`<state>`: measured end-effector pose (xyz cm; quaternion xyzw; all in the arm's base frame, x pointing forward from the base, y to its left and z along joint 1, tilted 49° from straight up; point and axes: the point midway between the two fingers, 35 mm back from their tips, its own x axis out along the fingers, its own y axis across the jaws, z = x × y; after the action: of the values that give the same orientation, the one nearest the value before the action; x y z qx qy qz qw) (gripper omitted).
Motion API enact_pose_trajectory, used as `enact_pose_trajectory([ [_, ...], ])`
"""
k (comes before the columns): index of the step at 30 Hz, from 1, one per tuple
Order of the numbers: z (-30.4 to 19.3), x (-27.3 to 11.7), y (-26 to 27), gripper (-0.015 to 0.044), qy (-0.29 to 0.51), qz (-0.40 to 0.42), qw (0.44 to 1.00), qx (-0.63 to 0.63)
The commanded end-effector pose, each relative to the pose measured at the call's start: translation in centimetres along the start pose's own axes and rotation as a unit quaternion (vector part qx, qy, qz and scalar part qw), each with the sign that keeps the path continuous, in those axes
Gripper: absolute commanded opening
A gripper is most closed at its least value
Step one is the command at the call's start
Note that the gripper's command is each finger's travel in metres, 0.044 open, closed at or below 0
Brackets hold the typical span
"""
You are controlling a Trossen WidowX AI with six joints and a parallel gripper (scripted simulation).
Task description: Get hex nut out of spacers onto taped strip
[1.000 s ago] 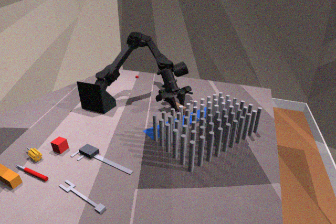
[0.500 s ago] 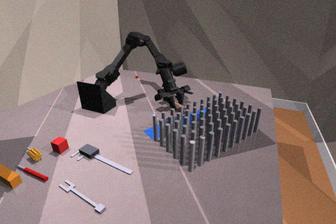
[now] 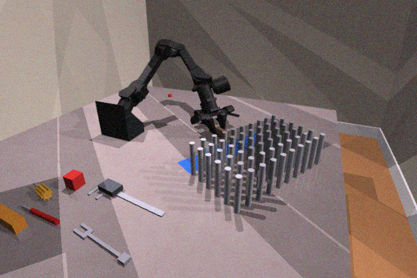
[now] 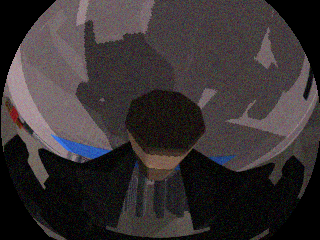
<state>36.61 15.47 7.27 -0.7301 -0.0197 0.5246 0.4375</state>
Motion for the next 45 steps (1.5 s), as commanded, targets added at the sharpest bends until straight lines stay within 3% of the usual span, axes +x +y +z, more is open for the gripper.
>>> enact_pose_trajectory([
  [1, 0.2, -0.2, 0.1, 0.0, 0.003, 0.003, 1.0, 0.003],
  [45, 2.6, -1.8, 0.1, 0.0, 0.003, 0.003, 1.0, 0.004],
])
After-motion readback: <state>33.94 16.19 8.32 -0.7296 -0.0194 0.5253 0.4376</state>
